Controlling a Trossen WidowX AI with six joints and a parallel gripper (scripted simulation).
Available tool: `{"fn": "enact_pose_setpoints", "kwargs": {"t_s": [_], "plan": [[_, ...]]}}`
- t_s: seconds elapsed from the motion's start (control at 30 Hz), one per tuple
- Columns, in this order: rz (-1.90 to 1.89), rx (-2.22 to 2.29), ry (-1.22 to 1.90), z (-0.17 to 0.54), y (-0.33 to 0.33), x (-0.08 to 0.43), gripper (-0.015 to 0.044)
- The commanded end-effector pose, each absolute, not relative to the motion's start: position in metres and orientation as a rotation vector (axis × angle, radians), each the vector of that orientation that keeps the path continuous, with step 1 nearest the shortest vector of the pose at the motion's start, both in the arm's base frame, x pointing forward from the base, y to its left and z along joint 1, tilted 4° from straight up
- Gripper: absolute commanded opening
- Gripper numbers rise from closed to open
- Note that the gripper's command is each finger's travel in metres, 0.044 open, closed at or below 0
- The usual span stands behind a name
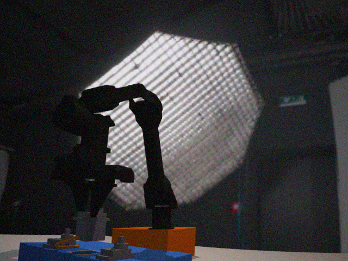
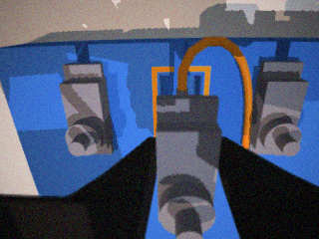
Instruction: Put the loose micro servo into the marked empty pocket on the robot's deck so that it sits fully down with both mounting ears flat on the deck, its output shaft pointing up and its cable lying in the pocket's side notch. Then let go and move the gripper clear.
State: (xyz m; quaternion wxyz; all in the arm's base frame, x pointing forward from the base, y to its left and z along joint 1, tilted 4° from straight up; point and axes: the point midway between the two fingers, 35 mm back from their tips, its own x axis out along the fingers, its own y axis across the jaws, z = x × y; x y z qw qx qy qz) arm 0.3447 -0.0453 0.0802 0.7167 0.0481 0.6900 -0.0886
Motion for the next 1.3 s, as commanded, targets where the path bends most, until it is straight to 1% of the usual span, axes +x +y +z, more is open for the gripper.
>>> {"fn": "enact_pose_setpoints", "kwargs": {"t_s": [0.0,1.27], "plan": [[-0.197,0.100,1.515,0.079,-0.047,0.349,0.0000],[-0.197,0.100,1.514,0.053,-0.049,0.352,0.0000]]}}
